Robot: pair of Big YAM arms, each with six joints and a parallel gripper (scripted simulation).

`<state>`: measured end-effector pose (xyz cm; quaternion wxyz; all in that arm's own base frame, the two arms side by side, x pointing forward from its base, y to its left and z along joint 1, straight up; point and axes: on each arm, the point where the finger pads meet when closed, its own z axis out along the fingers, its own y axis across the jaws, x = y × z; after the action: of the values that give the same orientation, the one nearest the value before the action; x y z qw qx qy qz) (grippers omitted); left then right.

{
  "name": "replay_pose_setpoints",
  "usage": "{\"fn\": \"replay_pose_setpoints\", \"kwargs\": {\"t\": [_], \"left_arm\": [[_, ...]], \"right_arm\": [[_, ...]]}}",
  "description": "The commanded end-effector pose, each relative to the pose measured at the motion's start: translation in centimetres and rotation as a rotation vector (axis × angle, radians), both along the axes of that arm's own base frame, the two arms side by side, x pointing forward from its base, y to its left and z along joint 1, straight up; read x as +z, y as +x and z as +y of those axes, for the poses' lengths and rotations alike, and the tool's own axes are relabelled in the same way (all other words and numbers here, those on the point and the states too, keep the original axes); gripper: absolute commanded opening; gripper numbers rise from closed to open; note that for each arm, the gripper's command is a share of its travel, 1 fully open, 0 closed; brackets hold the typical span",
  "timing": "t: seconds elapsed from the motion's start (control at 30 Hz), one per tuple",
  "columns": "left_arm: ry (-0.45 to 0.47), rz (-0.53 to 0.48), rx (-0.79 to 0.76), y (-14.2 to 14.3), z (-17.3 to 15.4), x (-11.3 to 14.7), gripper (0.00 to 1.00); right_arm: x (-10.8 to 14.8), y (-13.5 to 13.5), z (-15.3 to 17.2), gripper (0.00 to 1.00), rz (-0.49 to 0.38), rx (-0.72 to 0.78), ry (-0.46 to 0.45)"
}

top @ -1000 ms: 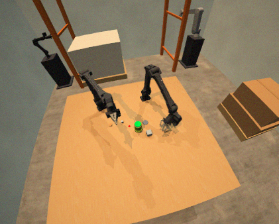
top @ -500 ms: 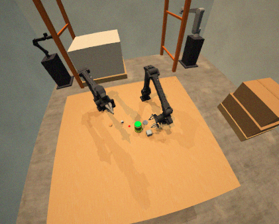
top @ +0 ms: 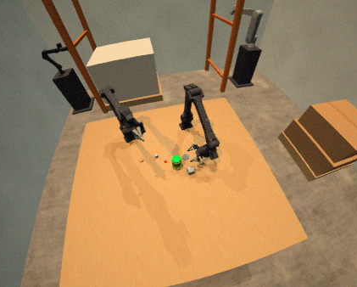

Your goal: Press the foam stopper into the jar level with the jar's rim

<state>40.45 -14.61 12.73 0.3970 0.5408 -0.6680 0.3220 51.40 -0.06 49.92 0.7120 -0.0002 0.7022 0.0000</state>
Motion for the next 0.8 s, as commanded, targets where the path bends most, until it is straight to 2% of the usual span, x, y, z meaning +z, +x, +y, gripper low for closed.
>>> {"fn": "replay_pose_setpoints", "kwargs": {"t": [0.0, 0.07, 0.1, 0.23, 0.4, 0.77], "left_arm": [[0.004, -0.026, 0.016, 0.5, 0.6, 1.0, 0.98], [0.004, -0.026, 0.016, 0.5, 0.6, 1.0, 0.98], [0.003, -0.028, 0.006, 0.7, 0.2, 0.9, 0.98], [0.007, -0.026, 0.022, 0.2, 0.7, 0.9, 0.98], [0.0, -0.027, 0.003, -0.1, -0.7, 0.8, 0.98], [-0.002, -0.028, 0.002, -0.3, -2.0, 0.1, 0.98]], "right_arm": [[3.5, 0.7, -0.4, 0.0, -0.063, -0.007, 0.009], [3.5, 0.7, -0.4, 0.0, -0.063, -0.007, 0.009], [1.5, 0.8, -0.2, 0.0, -0.025, -0.003, 0.004], [0.6, 1.1, -0.3, 0.0, -0.01, -0.006, 0.011], [1.5, 0.4, -0.3, 0.0, -0.029, -0.006, 0.011], [1.5, 0.4, -0.3, 0.0, -0.029, -0.006, 0.011]]}}
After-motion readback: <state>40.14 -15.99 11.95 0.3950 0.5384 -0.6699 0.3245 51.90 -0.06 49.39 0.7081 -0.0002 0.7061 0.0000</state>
